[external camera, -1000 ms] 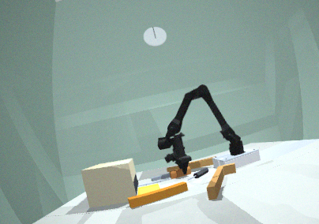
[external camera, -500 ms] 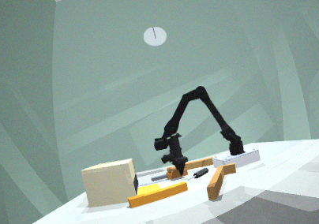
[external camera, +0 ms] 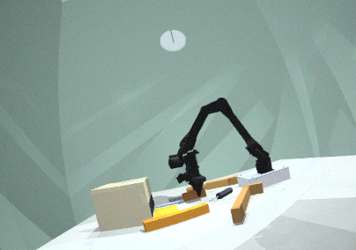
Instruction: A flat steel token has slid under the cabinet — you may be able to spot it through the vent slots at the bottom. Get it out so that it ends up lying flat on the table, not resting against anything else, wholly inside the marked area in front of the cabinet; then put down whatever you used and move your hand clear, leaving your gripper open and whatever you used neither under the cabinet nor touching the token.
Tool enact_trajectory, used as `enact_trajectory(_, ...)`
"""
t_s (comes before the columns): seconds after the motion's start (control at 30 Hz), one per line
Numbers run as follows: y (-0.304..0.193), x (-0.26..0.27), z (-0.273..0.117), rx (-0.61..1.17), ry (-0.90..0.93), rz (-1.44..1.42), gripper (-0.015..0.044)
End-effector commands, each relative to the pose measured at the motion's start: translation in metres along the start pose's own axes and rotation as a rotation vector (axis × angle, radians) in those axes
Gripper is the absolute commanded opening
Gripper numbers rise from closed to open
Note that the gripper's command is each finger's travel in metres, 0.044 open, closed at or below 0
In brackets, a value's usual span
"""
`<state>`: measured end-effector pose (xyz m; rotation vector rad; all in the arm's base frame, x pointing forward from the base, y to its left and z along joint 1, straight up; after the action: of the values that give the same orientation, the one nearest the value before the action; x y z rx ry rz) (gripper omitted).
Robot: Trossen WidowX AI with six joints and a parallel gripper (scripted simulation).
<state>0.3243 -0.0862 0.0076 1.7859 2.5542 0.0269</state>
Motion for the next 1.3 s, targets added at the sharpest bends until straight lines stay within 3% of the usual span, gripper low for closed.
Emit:
enact_trajectory(0.0,0.005,-0.001,0.000,-0.001,-0.003,0.001,0.0000)
enact_trajectory(1.27,0.046,-0.006,-0.001,-0.004,-0.003,0.001,0.0000)
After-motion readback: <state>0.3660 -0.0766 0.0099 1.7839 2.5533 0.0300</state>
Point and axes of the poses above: the point midway between the two fingers, 35 mm back from their tips, its own z axis out along the fingers, its own x axis across the jaws, y = z × x, the point moved 1 cm from there along -z, back along the fingers, and after that the axes turned 7 degrees about -z, right-handed, at the moved point
